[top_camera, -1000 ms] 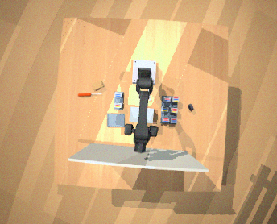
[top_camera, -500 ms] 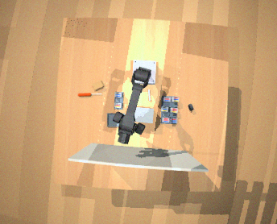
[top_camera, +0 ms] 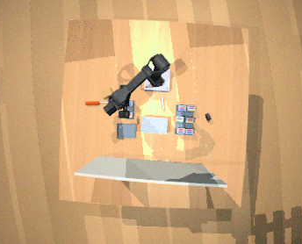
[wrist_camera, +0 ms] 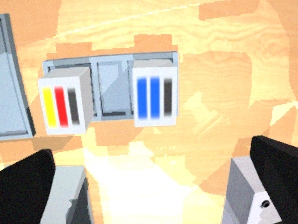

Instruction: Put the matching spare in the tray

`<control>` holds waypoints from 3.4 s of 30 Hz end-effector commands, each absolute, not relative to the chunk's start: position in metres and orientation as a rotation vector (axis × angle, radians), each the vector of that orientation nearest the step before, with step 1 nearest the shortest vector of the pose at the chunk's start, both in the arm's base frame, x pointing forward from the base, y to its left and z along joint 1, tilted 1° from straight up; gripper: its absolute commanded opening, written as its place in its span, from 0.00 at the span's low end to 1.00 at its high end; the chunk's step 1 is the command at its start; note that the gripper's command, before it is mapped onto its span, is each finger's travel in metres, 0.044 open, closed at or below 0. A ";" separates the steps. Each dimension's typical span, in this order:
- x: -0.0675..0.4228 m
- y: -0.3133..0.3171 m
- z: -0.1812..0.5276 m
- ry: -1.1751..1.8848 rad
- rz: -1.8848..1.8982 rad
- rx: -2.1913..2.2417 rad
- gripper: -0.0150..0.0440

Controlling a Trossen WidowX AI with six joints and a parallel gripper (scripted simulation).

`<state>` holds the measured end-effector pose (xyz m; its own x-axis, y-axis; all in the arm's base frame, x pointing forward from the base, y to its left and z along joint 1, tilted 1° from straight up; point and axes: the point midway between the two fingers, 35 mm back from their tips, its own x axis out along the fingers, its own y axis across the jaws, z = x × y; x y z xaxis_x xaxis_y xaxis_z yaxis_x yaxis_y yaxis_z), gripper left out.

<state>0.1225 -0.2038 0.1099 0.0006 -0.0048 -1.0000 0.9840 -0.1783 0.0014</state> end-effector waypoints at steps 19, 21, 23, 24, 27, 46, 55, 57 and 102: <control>0.115 -0.202 0.062 1.095 -1.362 1.356 0.76; 0.115 -0.203 0.059 1.095 -1.362 1.356 0.76; 0.116 -0.203 0.055 1.095 -1.362 1.356 0.76; 0.116 -0.203 0.054 1.095 -1.362 1.356 0.76; 0.116 -0.204 0.049 1.095 -1.362 1.356 0.76; 0.117 -0.204 0.017 1.095 -1.362 1.356 0.76; 0.116 -0.203 0.002 1.095 -1.362 1.357 0.76; 0.116 -0.203 -0.001 1.095 -1.362 1.357 0.76; 0.117 -0.204 0.003 1.094 -1.361 1.356 0.25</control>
<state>0.1139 -0.1988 -0.0085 -0.0053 0.0066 -1.0000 0.9784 -0.2065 -0.0066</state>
